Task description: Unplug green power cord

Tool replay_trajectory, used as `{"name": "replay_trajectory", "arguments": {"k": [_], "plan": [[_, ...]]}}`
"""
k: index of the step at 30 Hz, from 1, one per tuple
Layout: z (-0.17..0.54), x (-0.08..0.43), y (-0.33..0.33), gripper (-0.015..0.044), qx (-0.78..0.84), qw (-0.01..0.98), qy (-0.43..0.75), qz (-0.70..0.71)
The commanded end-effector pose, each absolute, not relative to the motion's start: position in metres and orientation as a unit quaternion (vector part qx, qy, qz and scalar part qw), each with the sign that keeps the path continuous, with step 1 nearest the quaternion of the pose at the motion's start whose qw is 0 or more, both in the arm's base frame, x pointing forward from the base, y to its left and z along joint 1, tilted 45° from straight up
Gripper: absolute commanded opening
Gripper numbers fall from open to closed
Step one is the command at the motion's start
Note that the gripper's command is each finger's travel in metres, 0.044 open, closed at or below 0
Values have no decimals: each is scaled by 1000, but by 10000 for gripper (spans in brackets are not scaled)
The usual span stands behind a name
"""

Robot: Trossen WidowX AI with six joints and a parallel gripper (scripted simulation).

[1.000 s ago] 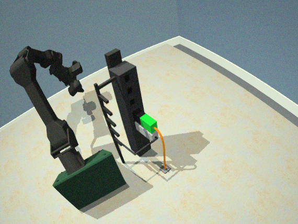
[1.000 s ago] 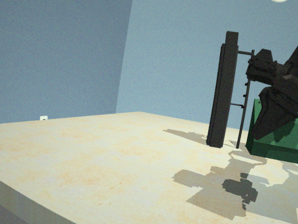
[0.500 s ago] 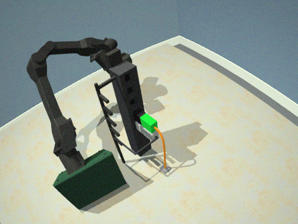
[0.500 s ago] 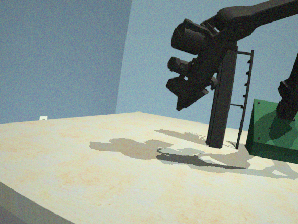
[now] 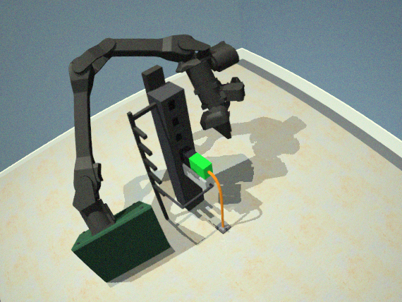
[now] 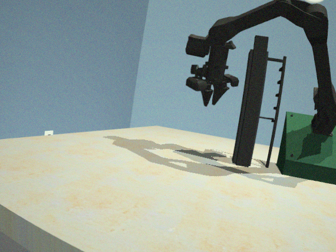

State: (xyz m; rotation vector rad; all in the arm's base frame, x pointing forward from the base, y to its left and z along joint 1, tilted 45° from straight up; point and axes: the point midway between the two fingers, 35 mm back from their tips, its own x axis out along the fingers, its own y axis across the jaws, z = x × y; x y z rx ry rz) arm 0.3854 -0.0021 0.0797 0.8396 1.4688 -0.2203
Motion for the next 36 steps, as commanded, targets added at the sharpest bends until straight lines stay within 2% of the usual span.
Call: {"name": "replay_trajectory", "arguments": {"k": [1,11,36], "plan": [[58,366,-42,160,428,595,668,-126],[21,266,-128,160,640,323,658,-231],[38,262,-111,160,644,317,657,-232]]}}
